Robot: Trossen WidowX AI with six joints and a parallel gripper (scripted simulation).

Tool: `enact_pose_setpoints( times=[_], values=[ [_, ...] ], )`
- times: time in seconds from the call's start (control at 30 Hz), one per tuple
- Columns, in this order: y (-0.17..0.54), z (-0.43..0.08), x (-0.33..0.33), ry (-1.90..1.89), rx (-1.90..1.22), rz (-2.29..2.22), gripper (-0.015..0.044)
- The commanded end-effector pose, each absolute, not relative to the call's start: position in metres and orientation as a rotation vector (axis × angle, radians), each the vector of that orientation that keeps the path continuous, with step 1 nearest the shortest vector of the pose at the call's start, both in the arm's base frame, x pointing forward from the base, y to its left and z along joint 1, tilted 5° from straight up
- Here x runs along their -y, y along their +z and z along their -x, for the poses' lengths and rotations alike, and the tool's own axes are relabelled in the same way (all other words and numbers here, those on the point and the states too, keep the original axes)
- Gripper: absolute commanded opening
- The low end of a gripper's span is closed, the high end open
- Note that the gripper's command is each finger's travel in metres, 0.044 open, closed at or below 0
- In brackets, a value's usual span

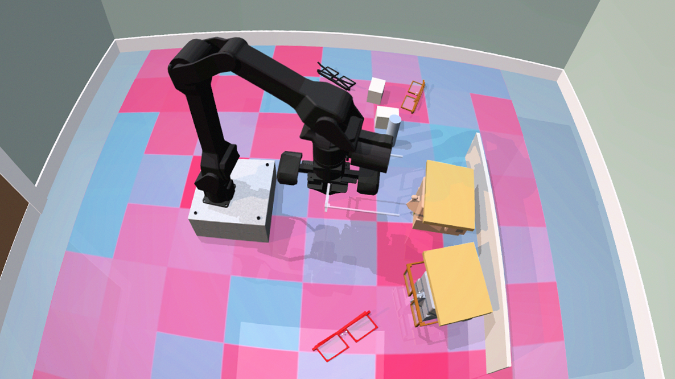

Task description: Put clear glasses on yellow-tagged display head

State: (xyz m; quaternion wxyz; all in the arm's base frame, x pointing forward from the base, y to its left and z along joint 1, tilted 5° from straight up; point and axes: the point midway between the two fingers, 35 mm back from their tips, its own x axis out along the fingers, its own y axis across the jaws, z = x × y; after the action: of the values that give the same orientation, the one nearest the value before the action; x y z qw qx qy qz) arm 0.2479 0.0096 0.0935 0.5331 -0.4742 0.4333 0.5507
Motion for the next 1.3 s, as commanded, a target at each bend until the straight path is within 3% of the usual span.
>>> enact_pose_setpoints(
  times=[0.0,0.33,1.27],
  values=[
    [0.092,-0.256,-0.022,1.289,-1.064,1.143,0.0],
    [0.084,-0.263,-0.056,1.25,-1.135,1.162,0.0],
    [0.054,-0.264,-0.059,1.245,-1.122,1.161,0.0]
  ],
)
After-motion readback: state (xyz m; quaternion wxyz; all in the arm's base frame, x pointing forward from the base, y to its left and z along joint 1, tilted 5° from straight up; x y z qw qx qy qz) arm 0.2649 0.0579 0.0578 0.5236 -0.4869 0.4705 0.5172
